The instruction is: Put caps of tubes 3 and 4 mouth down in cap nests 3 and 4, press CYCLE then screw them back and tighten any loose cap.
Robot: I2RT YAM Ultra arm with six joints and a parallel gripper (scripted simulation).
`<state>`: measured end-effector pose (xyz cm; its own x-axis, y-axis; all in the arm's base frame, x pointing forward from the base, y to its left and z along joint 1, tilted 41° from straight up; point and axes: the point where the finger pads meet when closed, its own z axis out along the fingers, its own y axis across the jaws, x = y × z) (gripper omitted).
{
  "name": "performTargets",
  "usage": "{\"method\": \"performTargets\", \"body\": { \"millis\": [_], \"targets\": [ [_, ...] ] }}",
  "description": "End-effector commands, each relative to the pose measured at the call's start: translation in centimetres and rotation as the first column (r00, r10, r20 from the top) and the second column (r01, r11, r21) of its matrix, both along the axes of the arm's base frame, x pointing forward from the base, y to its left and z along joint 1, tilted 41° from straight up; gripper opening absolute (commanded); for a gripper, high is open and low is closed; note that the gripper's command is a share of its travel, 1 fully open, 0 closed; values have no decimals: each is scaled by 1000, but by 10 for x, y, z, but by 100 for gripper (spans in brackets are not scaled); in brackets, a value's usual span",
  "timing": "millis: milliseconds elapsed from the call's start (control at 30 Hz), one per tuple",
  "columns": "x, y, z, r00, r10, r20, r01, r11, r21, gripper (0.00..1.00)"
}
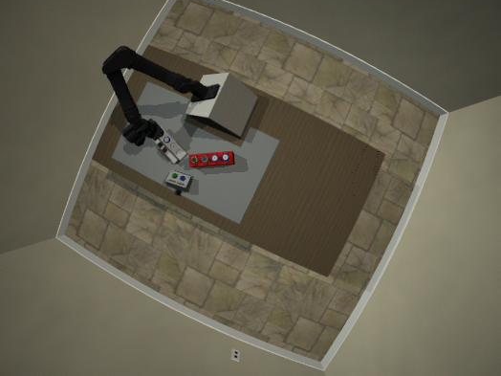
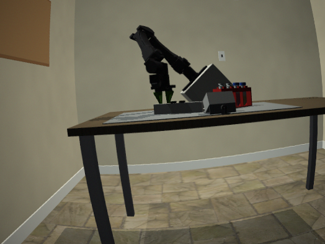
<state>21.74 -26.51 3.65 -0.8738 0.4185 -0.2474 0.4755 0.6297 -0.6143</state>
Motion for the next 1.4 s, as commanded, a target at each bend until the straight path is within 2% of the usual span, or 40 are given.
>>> {"method": "performTargets", "body": {
  "millis": [0, 1367],
  "targets": [
    [3, -1, 2, 1000, 7, 6, -7, 1000, -4, 0],
    [2, -9, -5, 1000, 7, 5, -7, 1000, -4, 0]
  ]
}}
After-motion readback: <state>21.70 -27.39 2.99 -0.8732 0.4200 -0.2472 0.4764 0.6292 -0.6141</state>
